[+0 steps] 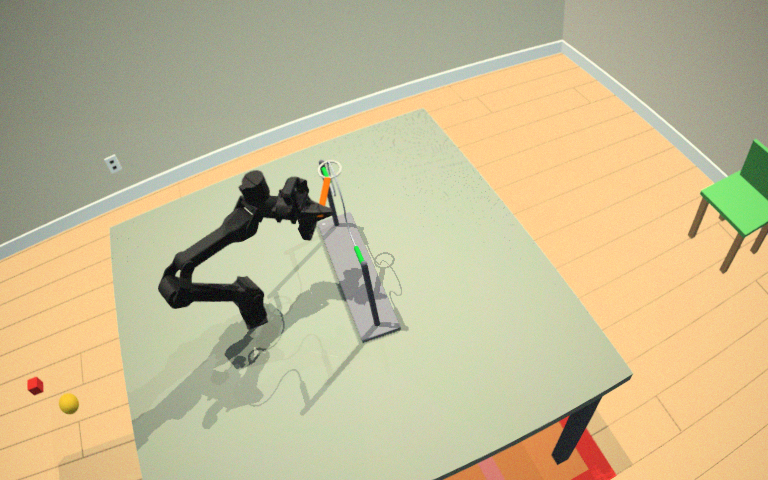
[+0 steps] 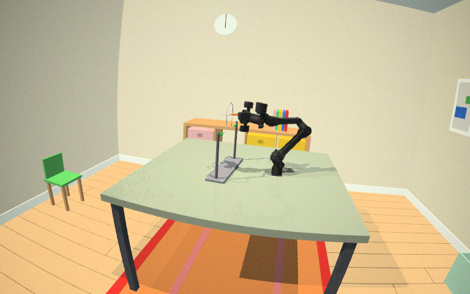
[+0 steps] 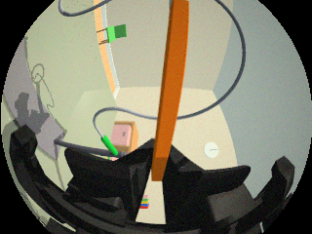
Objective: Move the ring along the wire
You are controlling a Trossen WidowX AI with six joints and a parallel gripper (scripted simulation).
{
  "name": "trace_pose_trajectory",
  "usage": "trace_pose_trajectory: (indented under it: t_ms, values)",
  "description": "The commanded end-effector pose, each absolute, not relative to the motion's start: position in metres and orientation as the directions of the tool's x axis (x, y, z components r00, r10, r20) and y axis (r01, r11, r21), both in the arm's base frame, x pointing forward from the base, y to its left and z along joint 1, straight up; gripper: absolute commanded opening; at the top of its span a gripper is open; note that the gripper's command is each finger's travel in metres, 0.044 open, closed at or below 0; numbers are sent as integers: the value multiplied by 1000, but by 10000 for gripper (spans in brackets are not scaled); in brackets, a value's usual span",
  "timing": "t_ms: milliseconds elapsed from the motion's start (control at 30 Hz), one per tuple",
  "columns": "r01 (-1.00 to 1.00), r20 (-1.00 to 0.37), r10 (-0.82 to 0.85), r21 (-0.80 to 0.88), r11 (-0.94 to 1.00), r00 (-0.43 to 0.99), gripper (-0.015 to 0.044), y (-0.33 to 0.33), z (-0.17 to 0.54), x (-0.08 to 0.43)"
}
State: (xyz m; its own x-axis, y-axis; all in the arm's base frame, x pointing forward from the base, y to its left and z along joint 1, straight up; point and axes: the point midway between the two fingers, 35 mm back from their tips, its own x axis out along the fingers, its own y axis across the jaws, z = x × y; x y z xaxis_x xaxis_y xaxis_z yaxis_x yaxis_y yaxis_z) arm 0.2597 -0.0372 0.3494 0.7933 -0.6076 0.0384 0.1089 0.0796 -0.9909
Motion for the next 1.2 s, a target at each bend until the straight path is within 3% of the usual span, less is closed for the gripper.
trace_pose_trajectory:
  t_ms: [0, 1167]
  values:
    - [111, 80, -602, -994, 15, 794, -150, -38, 354, 258]
    - [70, 297, -602, -926, -371, 741, -150, -31, 367, 248]
